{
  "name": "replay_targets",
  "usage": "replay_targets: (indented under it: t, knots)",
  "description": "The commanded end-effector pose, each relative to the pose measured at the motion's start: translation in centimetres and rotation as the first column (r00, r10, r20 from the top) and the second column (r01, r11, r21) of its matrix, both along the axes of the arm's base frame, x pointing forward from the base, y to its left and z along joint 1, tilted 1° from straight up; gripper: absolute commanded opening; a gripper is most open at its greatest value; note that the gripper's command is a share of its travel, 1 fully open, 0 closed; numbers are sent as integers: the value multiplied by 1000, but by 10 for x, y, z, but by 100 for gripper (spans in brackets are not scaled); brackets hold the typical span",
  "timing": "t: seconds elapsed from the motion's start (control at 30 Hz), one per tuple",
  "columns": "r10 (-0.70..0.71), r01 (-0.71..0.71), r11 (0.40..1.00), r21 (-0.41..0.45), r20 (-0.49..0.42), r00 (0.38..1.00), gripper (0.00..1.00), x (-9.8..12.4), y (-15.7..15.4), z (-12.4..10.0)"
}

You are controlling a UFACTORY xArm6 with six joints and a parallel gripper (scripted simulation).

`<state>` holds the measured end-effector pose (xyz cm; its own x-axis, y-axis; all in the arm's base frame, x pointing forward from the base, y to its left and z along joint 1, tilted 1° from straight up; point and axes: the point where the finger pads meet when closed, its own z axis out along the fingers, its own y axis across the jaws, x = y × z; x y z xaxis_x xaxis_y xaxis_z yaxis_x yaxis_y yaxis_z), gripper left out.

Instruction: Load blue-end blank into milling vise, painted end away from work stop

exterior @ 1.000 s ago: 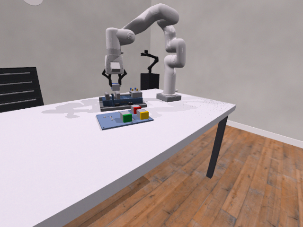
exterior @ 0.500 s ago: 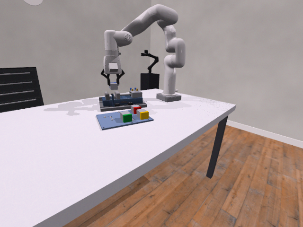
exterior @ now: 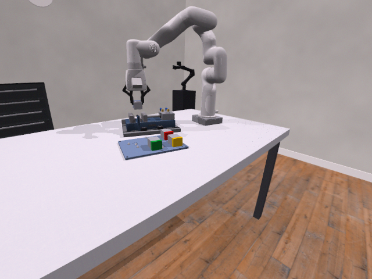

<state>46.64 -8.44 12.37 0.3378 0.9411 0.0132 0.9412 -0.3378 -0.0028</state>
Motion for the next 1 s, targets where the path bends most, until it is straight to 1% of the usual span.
replay_targets:
  t: [0.0,0.2,0.5,0.97]
  knots:
    - [1,-1,1000,1,6,1000,0,-3,-19,1]
    - [0,0,1000,0,5,1000,0,-3,-19,1]
    - [1,-1,1000,0,5,1000,0,-6,-32,0]
    - [1,-1,1000,0,5,1000,0,-4,-26,1]
